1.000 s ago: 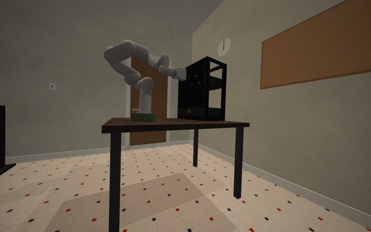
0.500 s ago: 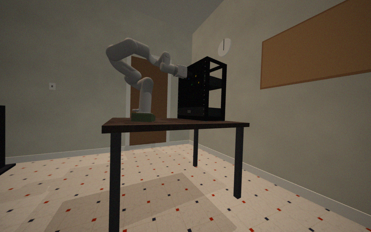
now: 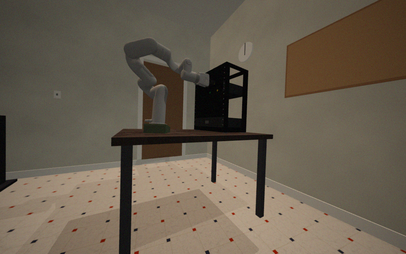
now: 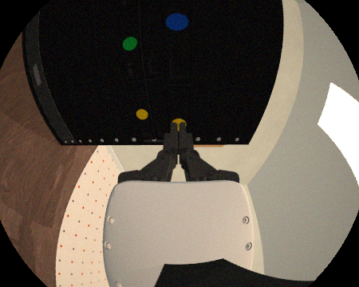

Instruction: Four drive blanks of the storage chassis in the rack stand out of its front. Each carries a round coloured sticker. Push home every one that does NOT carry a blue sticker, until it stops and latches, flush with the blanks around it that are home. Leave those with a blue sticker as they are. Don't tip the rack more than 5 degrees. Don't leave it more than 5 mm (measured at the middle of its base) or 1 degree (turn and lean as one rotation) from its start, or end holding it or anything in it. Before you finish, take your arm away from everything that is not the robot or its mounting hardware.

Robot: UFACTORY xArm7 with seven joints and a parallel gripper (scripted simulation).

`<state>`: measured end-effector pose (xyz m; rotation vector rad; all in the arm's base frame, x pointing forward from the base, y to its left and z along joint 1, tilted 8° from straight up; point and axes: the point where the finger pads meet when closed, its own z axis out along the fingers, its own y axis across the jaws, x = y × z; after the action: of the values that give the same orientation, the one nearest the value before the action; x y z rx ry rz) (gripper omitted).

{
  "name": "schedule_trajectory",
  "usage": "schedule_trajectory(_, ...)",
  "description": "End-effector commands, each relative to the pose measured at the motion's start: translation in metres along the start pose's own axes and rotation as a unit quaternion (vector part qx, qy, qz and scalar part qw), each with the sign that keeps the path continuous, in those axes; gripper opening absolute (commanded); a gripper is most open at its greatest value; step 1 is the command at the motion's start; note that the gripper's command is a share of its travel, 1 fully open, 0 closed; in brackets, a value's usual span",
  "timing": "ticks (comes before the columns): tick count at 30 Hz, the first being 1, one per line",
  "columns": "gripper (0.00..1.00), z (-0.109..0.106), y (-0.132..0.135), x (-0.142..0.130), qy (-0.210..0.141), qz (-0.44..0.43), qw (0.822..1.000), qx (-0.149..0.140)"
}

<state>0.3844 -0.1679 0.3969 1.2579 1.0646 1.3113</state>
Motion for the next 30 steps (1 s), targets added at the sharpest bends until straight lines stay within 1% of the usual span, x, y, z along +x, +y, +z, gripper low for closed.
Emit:
schedule_trajectory(1,0.00,0.000,0.002,0.000,0.000,-0.001,1.000,-0.001)
schedule_trajectory(7,0.00,0.001,0.002,0.000,0.000,-0.001,1.000,-0.001)
schedule_trajectory(13,0.00,0.009,0.002,0.000,0.000,-0.001,1.000,-0.001)
schedule_trajectory(26,0.00,0.011,0.002,0.000,0.000,-0.001,1.000,-0.001)
schedule_trajectory(30,0.00,0.016,0.002,0.000,0.000,-0.001,1.000,-0.001)
